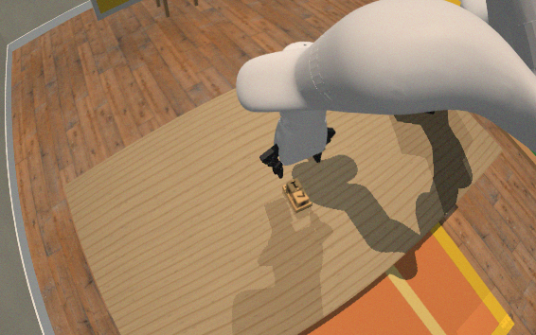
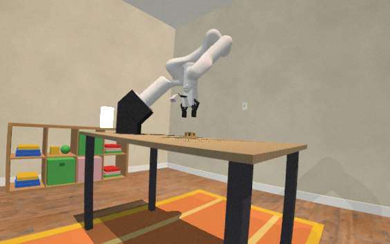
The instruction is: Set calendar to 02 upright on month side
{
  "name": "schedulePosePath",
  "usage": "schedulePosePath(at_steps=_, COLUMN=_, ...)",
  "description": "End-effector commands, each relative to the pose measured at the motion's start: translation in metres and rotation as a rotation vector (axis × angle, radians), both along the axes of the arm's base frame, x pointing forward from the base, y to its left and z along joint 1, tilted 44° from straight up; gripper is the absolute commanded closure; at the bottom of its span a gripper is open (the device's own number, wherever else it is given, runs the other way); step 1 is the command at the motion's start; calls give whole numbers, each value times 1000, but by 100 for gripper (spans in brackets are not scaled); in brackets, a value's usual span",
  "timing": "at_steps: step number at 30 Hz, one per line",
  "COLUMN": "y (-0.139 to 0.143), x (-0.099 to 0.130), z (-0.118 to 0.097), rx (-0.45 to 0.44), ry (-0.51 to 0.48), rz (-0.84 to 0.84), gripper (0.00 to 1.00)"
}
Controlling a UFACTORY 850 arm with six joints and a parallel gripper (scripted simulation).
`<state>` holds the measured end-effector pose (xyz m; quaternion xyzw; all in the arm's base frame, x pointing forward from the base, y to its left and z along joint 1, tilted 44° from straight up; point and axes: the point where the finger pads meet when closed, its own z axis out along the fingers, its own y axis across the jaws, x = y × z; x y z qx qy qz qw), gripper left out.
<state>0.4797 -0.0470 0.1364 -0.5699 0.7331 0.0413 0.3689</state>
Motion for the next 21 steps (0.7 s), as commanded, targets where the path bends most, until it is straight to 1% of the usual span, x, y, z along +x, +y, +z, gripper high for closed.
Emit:
schedulePosePath(at_steps=1, y=-5, x=-4, z=7, rx=0, ry=-1, rz=0, gripper=0)
schedulePosePath(at_steps=4, y=-11, x=-10, z=16, rx=0, ry=-1, rz=0, gripper=0)
schedulePosePath(at_steps=6, y=-11, x=-10, z=16, rx=0, ry=-1, rz=0, gripper=0)
schedulePosePath(at_steps=15, y=-27, x=-27, z=41, rx=0, ry=-1, rz=0, gripper=0)
schedulePosePath(at_steps=21, y=-31, x=-31, z=46, rx=0, ry=-1, rz=0, gripper=0)
